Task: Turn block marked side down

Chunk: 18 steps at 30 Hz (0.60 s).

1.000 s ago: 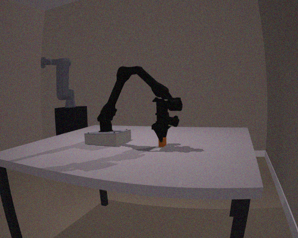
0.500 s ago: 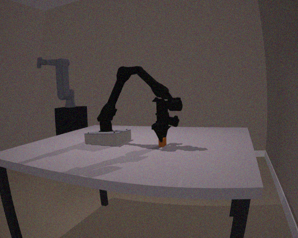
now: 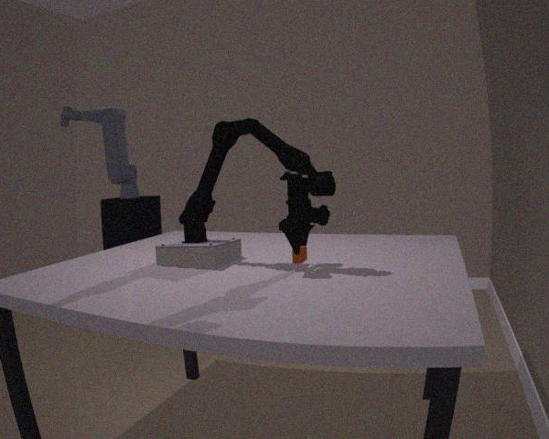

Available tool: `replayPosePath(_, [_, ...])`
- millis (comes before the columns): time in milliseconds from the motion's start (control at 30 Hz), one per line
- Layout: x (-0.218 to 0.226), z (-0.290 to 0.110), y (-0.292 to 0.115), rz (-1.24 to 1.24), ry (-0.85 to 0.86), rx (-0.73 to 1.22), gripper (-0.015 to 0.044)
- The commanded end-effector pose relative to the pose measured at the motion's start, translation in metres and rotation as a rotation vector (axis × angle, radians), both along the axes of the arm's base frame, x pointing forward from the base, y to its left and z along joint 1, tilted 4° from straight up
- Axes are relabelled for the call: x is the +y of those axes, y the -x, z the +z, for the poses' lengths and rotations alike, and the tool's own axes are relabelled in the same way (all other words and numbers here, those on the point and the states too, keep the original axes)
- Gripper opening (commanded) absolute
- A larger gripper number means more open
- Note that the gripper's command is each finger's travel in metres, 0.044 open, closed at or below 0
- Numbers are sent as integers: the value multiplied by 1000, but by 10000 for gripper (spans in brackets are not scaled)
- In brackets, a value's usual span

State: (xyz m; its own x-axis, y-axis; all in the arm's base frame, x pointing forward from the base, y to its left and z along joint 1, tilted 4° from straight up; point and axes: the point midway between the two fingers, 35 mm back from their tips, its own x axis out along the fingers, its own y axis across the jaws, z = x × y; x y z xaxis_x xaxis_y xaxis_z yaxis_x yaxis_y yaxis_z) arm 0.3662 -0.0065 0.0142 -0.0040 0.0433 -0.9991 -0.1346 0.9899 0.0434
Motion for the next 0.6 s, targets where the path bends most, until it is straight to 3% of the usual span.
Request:
replayPosePath(0, [0,0,-1,-8,-8,-50,0])
replayPosePath(567, [-1,-11,-1,-25,-45,-310,0])
